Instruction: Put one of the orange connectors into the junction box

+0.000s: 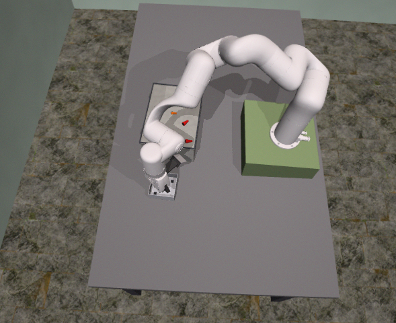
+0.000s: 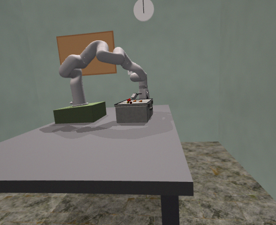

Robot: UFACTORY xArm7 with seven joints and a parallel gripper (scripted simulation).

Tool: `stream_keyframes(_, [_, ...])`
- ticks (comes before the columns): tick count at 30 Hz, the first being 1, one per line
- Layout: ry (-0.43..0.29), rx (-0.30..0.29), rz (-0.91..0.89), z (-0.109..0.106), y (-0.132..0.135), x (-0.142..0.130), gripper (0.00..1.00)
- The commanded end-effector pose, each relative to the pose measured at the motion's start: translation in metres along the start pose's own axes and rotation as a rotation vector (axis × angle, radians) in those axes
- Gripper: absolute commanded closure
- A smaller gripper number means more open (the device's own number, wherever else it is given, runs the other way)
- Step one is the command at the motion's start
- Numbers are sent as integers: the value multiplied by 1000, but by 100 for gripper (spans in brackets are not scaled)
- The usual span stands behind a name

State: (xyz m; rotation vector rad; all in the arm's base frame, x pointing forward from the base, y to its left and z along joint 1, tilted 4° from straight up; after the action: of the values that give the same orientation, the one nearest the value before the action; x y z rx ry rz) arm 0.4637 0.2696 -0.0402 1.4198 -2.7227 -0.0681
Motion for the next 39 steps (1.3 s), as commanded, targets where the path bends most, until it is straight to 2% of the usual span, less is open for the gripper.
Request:
stream_keyframes(1, [-6, 2, 0, -60, -1, -1, 74])
stream_keyframes(11, [-6, 2, 0, -150, 0, -1, 74])
stream_keyframes(17, [-6, 2, 0, -163, 0, -1, 74])
stream_keyframes(36, [-6, 2, 0, -163, 0, -1, 74])
stream_keyframes(39, [-6, 2, 0, -175, 0, 0, 74])
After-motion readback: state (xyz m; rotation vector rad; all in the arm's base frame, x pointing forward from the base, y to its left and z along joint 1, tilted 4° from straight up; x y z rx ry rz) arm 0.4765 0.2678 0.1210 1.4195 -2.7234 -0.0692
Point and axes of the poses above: the point where the finger pads meet when closed, its own z axis out along the fingers, its own y axis across the jaws, x = y × z, the point moved 5 cm from there along -z, back along the fingers, and after that the axes turned 4 degrees about -z, right-handed, at the moved point
